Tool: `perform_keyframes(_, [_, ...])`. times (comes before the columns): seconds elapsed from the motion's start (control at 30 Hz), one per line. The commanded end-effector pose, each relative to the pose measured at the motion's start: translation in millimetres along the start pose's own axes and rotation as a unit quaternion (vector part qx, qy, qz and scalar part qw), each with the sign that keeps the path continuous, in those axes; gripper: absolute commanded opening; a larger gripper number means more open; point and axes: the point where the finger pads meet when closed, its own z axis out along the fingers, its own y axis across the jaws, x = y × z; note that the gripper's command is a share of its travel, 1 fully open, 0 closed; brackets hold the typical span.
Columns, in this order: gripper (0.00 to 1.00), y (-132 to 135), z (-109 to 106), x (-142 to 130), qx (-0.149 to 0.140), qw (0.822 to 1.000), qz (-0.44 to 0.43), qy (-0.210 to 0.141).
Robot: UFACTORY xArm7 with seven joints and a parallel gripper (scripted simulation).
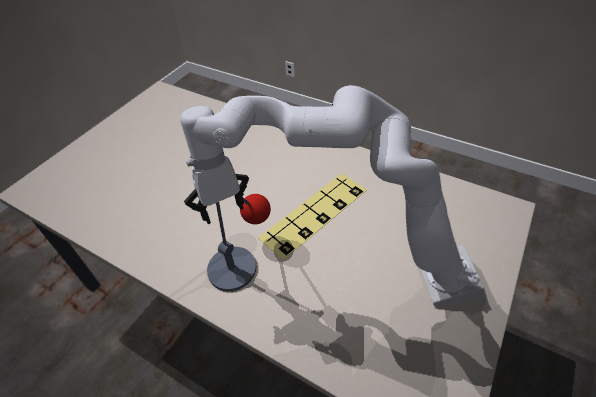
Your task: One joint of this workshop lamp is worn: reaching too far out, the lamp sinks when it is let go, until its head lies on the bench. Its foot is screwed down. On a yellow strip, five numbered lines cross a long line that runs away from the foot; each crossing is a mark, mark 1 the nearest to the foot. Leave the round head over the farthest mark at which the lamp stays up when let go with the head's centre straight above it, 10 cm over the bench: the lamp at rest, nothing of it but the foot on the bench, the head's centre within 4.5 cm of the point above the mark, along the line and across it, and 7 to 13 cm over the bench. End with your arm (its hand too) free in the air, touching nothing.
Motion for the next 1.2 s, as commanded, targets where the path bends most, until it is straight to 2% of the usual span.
perform_keyframes(0.0, [1.00,13,1,6,0.021,0.999,0.033,-0.016])
perform_keyframes(0.33, [1.00,41,9,16,0.056,0.992,0.102,-0.054])
perform_keyframes(0.77, [1.00,87,27,22,0.112,0.964,0.212,-0.116])
perform_keyframes(0.83, [1.00,87,27,22,0.112,0.964,0.212,-0.116])
perform_keyframes(1.17, [1.00,121,46,15,0.154,0.929,0.295,-0.161])
